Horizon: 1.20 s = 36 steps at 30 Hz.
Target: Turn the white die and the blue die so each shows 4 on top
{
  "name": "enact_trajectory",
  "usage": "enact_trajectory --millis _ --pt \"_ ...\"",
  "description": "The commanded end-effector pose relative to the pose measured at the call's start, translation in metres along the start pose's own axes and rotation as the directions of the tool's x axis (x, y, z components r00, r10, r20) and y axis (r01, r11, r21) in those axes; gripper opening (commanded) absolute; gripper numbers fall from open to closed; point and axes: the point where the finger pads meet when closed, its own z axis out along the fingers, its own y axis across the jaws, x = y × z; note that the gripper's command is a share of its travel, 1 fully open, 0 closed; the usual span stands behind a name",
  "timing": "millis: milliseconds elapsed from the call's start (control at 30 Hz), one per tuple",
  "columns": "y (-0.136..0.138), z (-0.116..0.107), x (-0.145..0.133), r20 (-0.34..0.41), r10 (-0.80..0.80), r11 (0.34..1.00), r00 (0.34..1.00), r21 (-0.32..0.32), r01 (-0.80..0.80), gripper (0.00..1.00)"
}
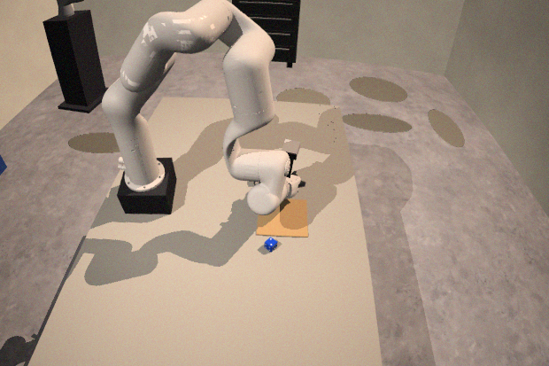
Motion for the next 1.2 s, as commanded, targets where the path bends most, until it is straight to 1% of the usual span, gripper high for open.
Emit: enact_trajectory --millis 0,667,1167 --pt "0.001 0.0 0.0 -0.001 -0.002 1.0 1.0 -0.001 0.002 0.21" --pt "0.001 0.005 -0.009 -0.001 -0.002 1.0 1.0 -0.001 0.002 0.21" --pt "0.001 0.006 -0.01 -0.001 -0.002 1.0 1.0 -0.001 0.002 0.21"
